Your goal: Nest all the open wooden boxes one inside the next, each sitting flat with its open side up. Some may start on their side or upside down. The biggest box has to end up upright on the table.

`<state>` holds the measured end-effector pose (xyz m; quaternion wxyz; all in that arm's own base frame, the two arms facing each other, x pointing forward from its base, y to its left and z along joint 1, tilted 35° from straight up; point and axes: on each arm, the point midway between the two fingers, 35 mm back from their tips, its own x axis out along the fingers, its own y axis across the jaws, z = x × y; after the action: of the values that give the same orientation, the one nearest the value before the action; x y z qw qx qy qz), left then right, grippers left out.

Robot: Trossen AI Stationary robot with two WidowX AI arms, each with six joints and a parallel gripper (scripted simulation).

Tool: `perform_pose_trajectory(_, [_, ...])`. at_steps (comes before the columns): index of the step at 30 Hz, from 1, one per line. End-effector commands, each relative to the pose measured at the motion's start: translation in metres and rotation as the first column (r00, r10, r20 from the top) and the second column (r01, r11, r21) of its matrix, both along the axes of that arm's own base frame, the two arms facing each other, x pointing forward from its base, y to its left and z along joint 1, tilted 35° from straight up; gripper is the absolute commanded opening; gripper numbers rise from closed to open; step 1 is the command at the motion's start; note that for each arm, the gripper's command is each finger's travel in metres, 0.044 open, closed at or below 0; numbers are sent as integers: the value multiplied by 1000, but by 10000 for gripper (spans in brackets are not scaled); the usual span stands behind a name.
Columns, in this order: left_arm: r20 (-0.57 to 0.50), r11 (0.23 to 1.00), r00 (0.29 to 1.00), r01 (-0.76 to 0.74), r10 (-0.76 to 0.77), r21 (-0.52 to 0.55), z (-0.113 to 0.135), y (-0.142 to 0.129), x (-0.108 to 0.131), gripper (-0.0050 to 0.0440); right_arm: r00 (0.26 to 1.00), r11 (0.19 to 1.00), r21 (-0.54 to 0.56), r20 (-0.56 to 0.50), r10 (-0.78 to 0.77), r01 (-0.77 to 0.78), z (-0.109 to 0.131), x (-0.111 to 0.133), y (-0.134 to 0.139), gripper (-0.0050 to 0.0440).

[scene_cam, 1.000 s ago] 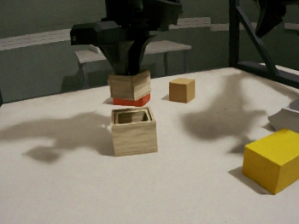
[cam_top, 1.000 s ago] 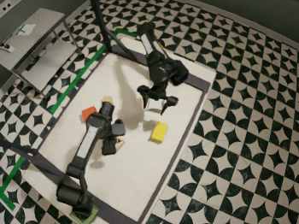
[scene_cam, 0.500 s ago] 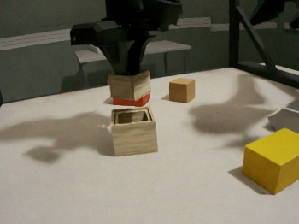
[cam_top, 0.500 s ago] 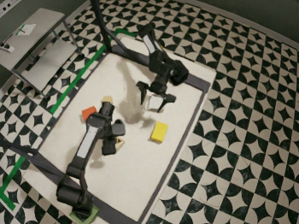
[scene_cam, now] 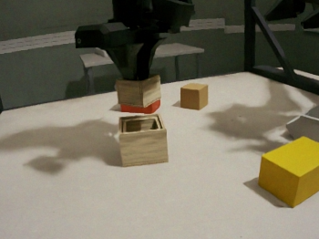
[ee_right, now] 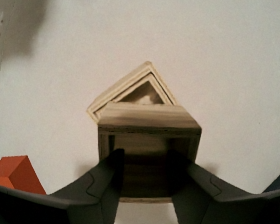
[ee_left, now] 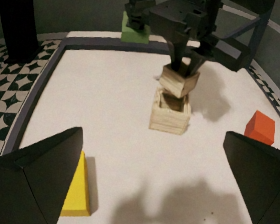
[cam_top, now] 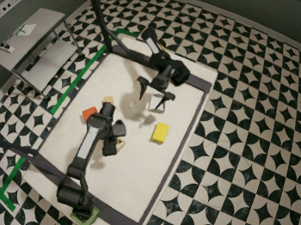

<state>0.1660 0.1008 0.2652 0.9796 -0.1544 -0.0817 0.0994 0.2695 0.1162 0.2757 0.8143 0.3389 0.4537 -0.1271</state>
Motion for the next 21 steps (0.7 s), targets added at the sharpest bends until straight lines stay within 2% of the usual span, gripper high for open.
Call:
perform_pose_trajectory(1, [50, 999, 998, 34, -35, 3, -2, -8, -4, 400, 1000, 1000, 15, 28, 0, -1, 10, -4, -1, 194])
perform_pose_trajectory(21, [103, 993, 988, 113, -115, 23, -16, -31, -9, 400, 1000, 1000, 15, 28, 0, -1, 10, -4, -1, 194])
